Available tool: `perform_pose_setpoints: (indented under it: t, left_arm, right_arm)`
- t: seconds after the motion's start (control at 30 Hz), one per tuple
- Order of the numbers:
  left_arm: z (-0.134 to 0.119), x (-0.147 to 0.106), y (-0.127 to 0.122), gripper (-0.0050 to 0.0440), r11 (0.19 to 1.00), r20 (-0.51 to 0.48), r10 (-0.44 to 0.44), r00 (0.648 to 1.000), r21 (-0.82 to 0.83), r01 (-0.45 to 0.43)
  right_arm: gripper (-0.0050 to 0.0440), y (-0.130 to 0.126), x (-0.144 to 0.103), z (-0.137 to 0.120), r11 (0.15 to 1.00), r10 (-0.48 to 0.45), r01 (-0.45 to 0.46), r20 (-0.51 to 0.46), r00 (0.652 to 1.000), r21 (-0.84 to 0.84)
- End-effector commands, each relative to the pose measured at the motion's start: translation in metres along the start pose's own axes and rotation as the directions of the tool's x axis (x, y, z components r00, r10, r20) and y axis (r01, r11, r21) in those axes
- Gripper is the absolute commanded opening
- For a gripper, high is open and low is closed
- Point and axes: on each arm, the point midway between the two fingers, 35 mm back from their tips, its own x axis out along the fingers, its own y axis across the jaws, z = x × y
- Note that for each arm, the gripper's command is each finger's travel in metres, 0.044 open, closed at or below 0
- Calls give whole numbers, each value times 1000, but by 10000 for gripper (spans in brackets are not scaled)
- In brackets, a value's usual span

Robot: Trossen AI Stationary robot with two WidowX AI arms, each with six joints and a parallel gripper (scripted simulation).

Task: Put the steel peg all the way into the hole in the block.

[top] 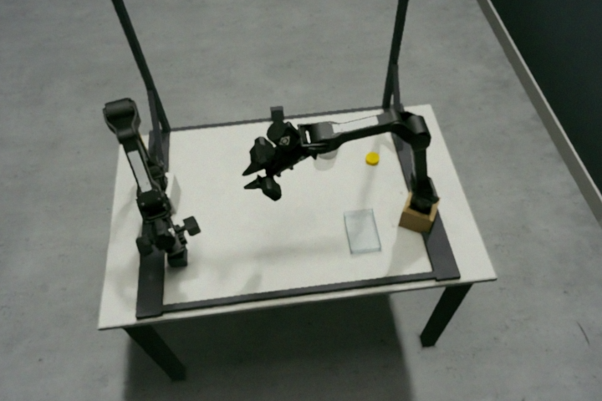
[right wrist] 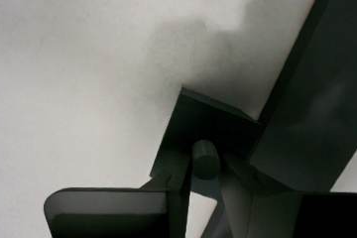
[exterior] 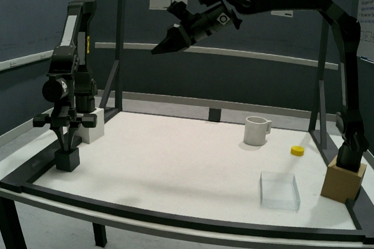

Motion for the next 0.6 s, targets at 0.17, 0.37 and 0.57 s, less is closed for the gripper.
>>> perform_pose_setpoints:
  t: [0.17,0.37,0.57]
  left_arm:
    - [12,-10,0,200,1000,33,-1,999,0,1]
    - [12,-10,0,200,1000,33,-1,999,0,1]
    - [12,-10,0,200,1000,33,-1,999,0,1]
  right_arm:
    - [144,0,-1,1,1000,1,-1,1,1000,-1]
    - [180,0,-1,1,1000,1,-1,1,1000,-1]
    - [180,0,-17,6,1000,0,0,19,1000,-2]
